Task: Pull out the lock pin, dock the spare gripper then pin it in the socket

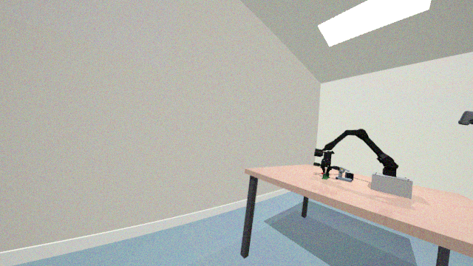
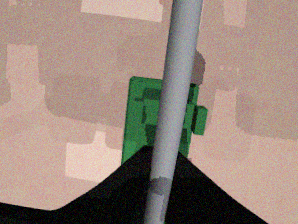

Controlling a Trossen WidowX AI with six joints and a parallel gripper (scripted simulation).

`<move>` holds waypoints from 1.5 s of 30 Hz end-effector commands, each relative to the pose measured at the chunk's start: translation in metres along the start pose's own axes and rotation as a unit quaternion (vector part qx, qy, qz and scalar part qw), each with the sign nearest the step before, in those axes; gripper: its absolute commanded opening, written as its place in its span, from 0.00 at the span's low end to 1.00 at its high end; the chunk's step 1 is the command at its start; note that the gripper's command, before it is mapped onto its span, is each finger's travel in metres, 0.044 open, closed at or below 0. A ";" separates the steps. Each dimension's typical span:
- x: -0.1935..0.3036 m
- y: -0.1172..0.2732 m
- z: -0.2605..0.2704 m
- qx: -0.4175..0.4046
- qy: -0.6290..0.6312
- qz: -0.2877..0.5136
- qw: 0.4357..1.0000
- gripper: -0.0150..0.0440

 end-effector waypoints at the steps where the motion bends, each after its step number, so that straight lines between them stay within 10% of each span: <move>1: 0.000 0.003 0.000 0.000 0.001 0.001 1.000 0.25; 45: 0.054 0.049 0.003 -0.003 -0.001 0.004 1.000 0.25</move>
Point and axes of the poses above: the point midway between the two fingers, 35 mm back from their tips, its own y axis back along the fingers, its own z axis across the jaws, x = y × z, the point moved 4 cm from there along y, back along the fingers, and after that the axes turned 3 degrees about y, right-handed, at the moved point
